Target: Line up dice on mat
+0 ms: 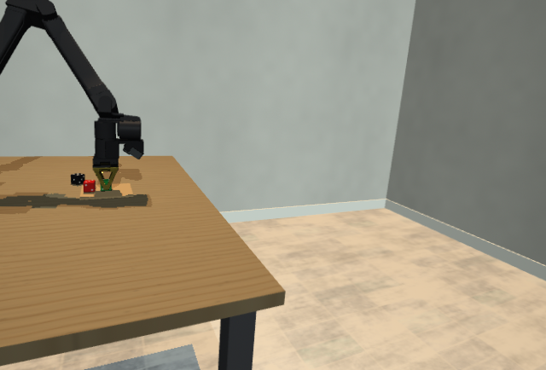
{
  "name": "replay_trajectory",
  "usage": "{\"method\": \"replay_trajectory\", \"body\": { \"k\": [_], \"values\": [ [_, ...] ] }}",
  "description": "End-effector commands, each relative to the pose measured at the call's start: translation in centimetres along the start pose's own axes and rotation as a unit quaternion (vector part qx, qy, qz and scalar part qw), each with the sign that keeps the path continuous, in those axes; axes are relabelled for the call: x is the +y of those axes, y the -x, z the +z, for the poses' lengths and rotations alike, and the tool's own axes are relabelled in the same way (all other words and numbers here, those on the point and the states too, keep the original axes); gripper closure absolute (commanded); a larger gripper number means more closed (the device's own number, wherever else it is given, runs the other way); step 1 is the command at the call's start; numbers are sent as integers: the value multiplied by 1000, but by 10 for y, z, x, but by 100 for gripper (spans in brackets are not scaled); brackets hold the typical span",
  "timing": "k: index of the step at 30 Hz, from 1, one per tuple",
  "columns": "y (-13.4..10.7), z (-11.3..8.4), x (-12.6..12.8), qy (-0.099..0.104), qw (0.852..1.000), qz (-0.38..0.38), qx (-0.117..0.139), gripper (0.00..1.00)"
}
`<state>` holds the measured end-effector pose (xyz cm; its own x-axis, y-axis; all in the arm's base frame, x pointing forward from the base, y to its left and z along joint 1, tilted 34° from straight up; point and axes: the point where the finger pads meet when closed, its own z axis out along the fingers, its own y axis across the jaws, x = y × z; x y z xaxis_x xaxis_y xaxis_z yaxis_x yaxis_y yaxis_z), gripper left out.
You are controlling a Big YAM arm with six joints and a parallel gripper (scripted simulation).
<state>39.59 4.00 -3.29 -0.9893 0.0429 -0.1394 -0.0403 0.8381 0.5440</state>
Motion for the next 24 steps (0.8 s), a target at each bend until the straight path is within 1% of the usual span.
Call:
{"method": "replay_trajectory", "body": {
  "k": [1,10,24],
  "values": [
    [20,-8,6,-3,1000,-14,-16,74],
    [20,-7,6,-3,1000,-14,-16,74],
    [18,-1,3,-3,1000,-10,-13,74]
  ]
}}
